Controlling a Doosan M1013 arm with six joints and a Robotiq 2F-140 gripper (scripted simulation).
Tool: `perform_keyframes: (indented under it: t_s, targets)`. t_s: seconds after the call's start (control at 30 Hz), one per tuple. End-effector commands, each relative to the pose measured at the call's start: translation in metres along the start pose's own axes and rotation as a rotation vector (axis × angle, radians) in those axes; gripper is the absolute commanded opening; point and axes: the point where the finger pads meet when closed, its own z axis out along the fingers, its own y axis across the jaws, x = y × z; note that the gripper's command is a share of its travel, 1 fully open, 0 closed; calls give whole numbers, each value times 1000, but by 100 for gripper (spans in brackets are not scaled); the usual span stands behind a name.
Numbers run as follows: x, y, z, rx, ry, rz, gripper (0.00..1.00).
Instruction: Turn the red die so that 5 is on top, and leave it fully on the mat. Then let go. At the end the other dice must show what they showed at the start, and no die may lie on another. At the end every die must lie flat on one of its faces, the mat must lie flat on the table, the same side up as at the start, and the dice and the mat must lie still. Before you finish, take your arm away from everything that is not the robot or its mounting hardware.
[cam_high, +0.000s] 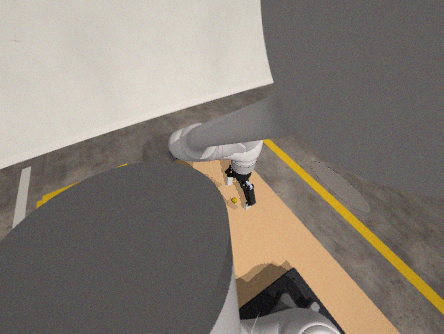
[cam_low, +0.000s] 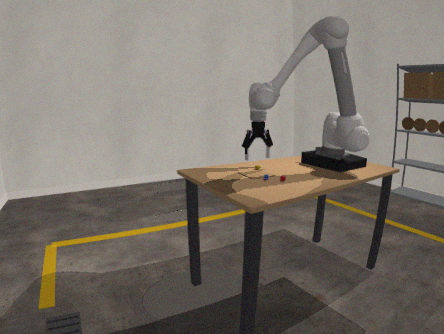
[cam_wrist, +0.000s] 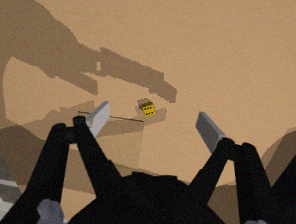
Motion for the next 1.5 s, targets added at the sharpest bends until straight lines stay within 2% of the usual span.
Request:
perform_keyframes:
  t_s: [0.0, 0.27, 0.73, 0.8, 1.0, 1.2, 1.47]
  targets:
    - [-6, -3, 0, 0, 0, 0, 100]
    - [-32, -16, 0, 0, 0, 0, 100]
    - [-139, -68, 0, 0, 0, 0, 100]
    - [-139, -68, 0, 0, 0, 0, 100]
    - [-176, -86, 0, 0, 0, 0, 100]
    - [-193, -94, 0, 0, 0, 0, 100]
    - [-194, -95, 0, 0, 0, 0, 100]
